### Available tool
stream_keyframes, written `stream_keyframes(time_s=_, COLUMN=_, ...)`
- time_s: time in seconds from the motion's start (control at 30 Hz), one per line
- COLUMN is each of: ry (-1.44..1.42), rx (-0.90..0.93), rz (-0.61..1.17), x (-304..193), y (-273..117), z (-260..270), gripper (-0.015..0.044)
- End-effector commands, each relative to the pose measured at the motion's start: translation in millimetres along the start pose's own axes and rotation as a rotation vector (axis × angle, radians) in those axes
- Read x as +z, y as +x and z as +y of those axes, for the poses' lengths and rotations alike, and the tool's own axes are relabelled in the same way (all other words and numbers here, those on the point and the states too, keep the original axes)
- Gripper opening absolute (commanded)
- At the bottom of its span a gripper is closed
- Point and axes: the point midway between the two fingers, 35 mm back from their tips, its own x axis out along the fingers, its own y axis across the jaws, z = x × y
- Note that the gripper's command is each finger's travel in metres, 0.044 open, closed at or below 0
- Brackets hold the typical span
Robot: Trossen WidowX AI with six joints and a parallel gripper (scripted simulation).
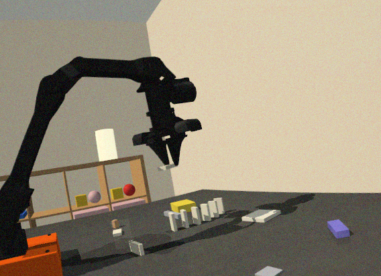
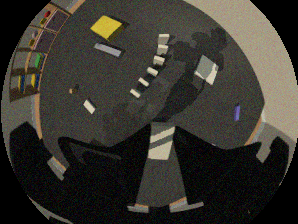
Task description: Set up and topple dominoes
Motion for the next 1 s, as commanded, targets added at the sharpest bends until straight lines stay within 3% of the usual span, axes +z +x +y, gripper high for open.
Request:
stream_keyframes(time_s=0.0, ry=-0.454, rx=0.028, rz=0.043, x=-15.2, y=17.4, z=-54.6, gripper=0.0107)
stream_keyframes(time_s=0.5, ry=-0.452, rx=0.039, rz=0.027, x=-14.4, y=19.8, z=-54.5, gripper=0.0107)
stream_keyframes(time_s=0.97, ry=-0.412, rx=0.225, rz=-0.321, x=-1.5, y=57.0, z=-55.2, gripper=0.0107)
